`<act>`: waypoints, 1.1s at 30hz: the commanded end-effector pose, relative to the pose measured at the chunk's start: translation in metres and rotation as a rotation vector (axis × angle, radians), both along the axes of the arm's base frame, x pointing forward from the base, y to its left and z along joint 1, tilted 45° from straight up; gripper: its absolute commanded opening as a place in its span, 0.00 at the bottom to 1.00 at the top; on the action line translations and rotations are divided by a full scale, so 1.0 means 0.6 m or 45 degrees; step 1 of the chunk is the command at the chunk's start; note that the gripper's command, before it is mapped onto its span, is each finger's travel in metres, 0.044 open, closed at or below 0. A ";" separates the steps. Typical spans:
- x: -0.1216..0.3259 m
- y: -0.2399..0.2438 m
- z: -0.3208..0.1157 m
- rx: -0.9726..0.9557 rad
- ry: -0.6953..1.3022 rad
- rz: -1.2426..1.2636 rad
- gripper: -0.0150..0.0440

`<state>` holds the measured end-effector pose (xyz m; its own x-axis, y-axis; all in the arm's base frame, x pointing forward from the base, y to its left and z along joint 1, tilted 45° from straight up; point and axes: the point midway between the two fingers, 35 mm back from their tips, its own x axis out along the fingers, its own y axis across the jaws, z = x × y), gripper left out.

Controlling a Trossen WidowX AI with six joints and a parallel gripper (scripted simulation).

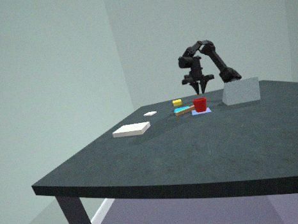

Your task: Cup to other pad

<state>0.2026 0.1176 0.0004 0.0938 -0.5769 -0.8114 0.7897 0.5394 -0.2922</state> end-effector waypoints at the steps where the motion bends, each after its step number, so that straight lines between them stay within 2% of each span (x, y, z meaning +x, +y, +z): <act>1: -0.020 -0.004 0.000 -0.182 -0.036 -0.040 0.50; 33: -0.011 -0.048 -0.046 -0.182 -0.037 -0.039 0.50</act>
